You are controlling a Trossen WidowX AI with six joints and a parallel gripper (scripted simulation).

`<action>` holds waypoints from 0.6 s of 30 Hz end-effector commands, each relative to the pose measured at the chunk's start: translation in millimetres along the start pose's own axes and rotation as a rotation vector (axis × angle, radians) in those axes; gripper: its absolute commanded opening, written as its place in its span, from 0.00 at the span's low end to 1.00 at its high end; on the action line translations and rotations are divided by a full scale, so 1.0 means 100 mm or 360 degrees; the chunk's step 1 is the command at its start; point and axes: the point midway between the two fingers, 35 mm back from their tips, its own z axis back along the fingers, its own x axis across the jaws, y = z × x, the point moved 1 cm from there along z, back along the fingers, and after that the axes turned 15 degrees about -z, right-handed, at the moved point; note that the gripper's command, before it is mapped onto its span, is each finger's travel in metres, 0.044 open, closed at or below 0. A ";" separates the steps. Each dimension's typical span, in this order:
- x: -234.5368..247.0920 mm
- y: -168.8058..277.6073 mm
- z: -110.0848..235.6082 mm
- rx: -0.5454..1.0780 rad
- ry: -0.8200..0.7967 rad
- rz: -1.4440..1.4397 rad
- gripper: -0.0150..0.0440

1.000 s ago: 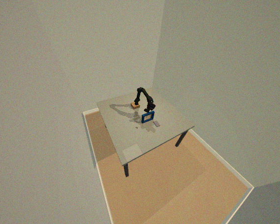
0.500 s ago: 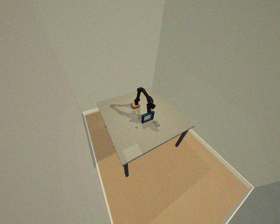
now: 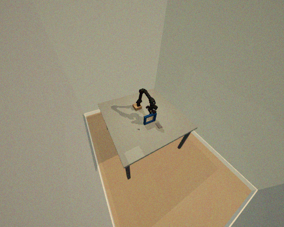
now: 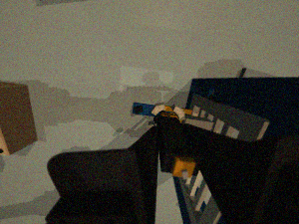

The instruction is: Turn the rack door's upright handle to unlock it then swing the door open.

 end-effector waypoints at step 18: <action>0.00 0.01 -0.01 0.0010 0.0002 0.0170 0.73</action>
